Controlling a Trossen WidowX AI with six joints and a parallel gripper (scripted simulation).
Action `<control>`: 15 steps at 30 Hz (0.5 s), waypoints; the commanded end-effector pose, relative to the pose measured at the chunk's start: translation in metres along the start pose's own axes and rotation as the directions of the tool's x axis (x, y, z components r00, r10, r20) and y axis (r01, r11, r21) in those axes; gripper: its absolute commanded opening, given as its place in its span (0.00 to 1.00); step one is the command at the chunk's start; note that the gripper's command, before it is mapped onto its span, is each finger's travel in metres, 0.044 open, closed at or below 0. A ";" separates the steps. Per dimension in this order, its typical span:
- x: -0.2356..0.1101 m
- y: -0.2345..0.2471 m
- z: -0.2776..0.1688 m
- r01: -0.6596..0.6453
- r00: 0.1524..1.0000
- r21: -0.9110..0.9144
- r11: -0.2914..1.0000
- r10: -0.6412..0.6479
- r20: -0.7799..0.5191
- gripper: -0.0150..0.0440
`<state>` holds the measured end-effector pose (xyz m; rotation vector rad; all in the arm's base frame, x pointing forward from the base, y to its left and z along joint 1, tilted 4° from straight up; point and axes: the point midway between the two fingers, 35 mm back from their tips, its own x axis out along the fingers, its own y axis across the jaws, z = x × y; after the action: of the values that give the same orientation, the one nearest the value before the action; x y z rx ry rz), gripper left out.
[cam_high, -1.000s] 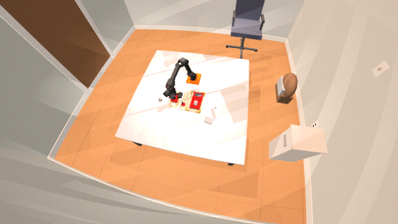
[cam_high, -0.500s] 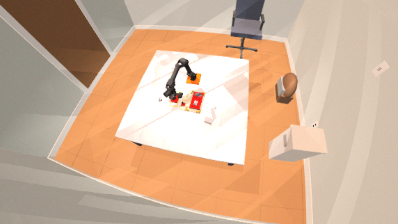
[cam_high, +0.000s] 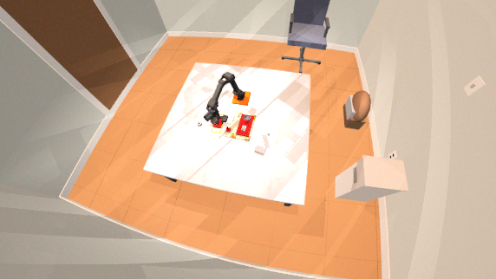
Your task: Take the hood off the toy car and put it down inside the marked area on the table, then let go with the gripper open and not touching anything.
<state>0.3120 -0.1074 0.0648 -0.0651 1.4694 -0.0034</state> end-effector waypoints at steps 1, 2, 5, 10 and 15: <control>-0.012 -0.001 0.002 0.002 1.000 0.000 1.000 -0.002 0.001 1.00; -0.019 -0.001 0.003 0.002 1.000 0.000 1.000 -0.002 0.000 1.00; -0.052 -0.001 0.003 0.001 1.000 0.000 1.000 -0.001 -0.005 1.00; -0.072 0.000 0.002 0.001 1.000 0.000 1.000 -0.001 -0.008 1.00; -0.072 0.000 0.002 0.001 1.000 0.000 1.000 -0.001 -0.008 1.00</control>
<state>0.3069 -0.1043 0.1323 -0.0650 1.4786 0.0013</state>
